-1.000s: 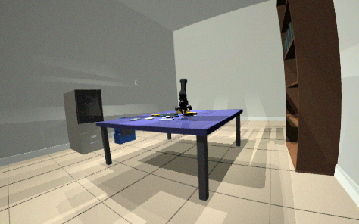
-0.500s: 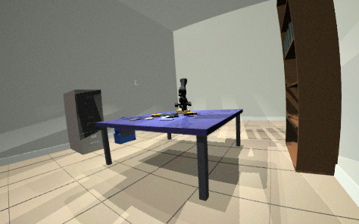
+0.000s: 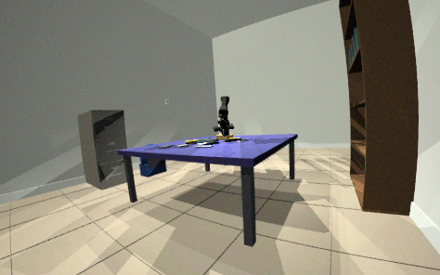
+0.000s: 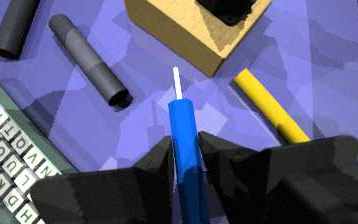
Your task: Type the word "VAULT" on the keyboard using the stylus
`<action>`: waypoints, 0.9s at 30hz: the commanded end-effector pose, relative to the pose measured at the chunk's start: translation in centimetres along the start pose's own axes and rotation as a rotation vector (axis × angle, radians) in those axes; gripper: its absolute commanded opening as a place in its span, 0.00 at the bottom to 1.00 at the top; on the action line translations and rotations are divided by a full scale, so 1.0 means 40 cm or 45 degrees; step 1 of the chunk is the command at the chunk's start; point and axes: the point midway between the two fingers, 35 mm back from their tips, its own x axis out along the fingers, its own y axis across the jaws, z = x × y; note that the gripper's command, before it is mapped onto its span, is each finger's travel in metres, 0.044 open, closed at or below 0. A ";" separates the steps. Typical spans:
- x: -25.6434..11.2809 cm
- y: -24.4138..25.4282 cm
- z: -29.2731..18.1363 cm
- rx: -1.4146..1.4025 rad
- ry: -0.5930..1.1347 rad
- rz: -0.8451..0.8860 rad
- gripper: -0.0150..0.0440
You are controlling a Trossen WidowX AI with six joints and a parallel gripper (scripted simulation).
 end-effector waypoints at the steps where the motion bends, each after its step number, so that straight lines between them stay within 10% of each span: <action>1: -0.002 0.013 0.004 -0.192 -0.025 0.036 0.25; 27: -0.021 0.085 0.026 -1.339 -0.258 0.157 0.25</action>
